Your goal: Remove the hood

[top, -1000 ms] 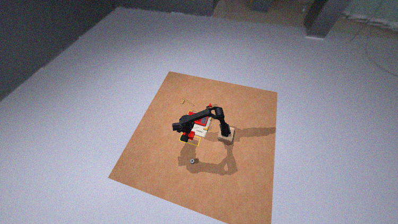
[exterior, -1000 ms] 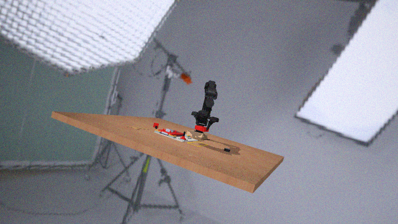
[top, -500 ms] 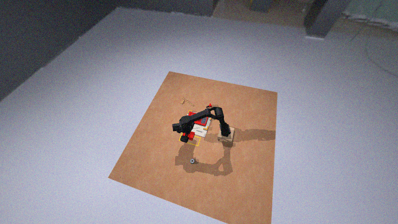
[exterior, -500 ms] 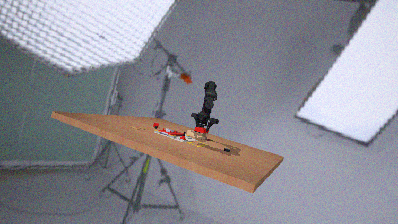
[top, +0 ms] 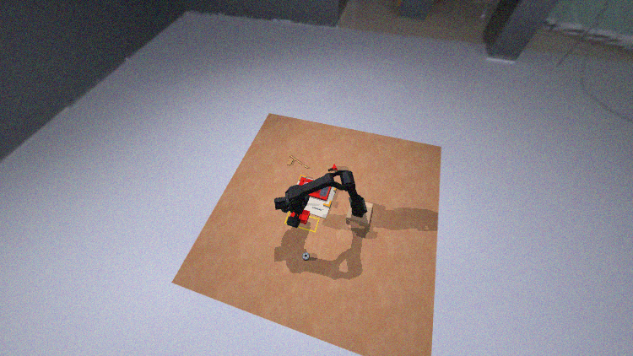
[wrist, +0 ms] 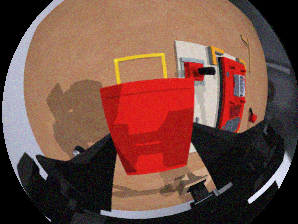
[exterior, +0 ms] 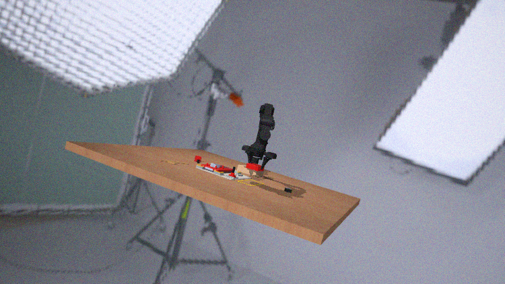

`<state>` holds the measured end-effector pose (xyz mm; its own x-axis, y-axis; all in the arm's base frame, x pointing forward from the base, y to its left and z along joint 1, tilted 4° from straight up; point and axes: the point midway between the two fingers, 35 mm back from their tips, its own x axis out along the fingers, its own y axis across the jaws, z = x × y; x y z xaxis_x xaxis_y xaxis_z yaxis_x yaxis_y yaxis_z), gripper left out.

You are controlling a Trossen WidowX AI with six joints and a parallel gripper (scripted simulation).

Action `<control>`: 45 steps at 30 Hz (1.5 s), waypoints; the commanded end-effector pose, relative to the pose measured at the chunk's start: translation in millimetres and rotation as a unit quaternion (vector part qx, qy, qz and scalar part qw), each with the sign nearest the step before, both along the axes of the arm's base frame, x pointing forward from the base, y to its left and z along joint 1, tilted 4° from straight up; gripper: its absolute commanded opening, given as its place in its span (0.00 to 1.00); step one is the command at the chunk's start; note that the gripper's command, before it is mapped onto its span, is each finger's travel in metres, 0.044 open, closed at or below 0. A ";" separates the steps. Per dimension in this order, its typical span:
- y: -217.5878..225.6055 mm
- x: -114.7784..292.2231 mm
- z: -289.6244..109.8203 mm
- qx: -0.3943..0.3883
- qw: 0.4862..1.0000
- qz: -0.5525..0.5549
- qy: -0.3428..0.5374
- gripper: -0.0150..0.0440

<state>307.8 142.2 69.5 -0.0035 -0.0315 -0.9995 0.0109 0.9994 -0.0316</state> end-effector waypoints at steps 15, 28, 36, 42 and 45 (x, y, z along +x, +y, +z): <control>0.0 -0.6 -14.4 0.001 1.000 -0.001 0.002 0.25; -0.4 -0.8 -24.5 0.001 1.000 -0.001 0.002 0.25; -0.7 -1.1 -30.6 0.001 1.000 -0.001 0.002 0.25; -1.0 -1.5 -35.4 0.001 1.000 -0.001 0.002 0.25; -1.2 -1.6 -37.7 0.001 1.000 -0.001 0.002 0.25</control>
